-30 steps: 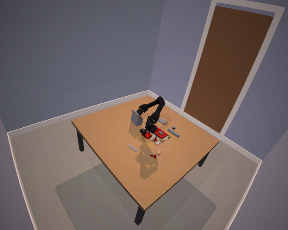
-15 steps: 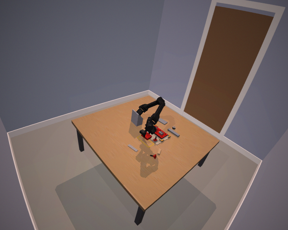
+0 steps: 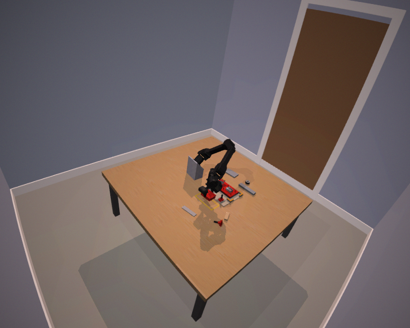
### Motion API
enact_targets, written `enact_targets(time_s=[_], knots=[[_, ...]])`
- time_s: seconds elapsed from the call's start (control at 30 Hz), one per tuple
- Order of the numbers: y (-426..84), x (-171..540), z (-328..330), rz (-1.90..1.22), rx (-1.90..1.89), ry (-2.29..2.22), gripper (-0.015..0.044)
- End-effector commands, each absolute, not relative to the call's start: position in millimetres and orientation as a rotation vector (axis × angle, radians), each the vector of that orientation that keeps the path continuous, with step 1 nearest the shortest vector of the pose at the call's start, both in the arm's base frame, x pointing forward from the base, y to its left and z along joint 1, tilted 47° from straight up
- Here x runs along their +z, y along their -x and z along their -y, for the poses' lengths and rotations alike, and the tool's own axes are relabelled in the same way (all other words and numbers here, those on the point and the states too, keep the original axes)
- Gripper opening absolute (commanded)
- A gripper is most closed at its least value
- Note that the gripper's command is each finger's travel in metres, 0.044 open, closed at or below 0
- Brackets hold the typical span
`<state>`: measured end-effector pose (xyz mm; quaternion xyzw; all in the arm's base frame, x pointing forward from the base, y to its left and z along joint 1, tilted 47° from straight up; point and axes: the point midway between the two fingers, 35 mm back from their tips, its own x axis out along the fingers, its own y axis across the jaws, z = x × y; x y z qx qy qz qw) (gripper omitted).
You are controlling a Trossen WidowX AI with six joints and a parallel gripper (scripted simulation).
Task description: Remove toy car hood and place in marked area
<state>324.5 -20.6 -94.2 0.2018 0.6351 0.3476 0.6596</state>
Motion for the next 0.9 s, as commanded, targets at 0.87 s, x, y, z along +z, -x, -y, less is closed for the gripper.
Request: enact_targets(time_s=[0.87], knots=[[-320, -111, 1, -1.44, 0.789, -0.469, 0.0]])
